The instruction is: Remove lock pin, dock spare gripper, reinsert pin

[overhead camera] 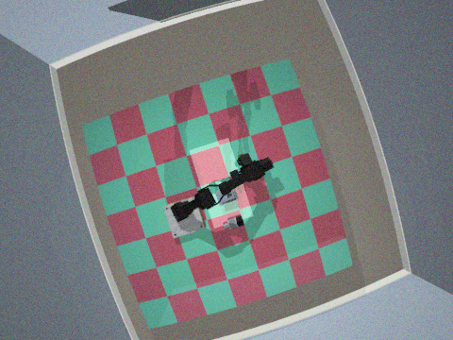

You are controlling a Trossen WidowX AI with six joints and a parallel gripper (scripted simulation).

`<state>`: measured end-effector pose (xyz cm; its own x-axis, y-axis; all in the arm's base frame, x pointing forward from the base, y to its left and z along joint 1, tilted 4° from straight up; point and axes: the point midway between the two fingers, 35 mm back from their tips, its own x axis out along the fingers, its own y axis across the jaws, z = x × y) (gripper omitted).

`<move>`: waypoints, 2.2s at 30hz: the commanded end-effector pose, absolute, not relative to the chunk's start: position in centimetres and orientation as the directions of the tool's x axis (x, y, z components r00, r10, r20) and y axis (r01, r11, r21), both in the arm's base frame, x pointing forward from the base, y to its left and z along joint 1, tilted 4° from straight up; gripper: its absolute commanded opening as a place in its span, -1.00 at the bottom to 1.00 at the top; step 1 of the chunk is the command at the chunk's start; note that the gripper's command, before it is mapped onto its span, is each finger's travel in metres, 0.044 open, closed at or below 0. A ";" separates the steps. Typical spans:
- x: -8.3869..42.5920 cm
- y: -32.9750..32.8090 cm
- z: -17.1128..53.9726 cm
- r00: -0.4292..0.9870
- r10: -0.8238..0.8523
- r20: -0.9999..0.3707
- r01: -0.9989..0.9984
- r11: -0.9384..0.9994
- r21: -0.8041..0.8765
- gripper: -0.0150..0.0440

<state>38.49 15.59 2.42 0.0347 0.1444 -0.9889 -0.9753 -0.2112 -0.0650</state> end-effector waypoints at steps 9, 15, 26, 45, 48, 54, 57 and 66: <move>38.4 15.6 1.9 0.029 0.142 -0.989 -0.975 -0.213 -0.059 -0.49; 38.4 15.6 1.9 0.029 0.142 -0.989 -0.975 -0.213 -0.059 -0.49; 38.5 15.6 2.3 0.034 0.144 -0.989 -0.975 -0.211 -0.064 -0.49; 38.2 15.5 3.8 0.027 0.142 -0.990 -0.976 -0.211 -0.057 1.00; 38.0 15.3 4.4 0.020 0.139 -0.990 -0.976 -0.211 -0.049 1.00; 37.6 15.2 5.8 0.012 0.136 -0.991 -0.977 -0.210 -0.041 1.00; 37.4 15.1 6.5 0.007 0.135 -0.991 -0.977 -0.210 -0.036 1.00; 36.9 14.8 8.5 -0.007 0.130 -0.992 -0.978 -0.209 -0.021 1.00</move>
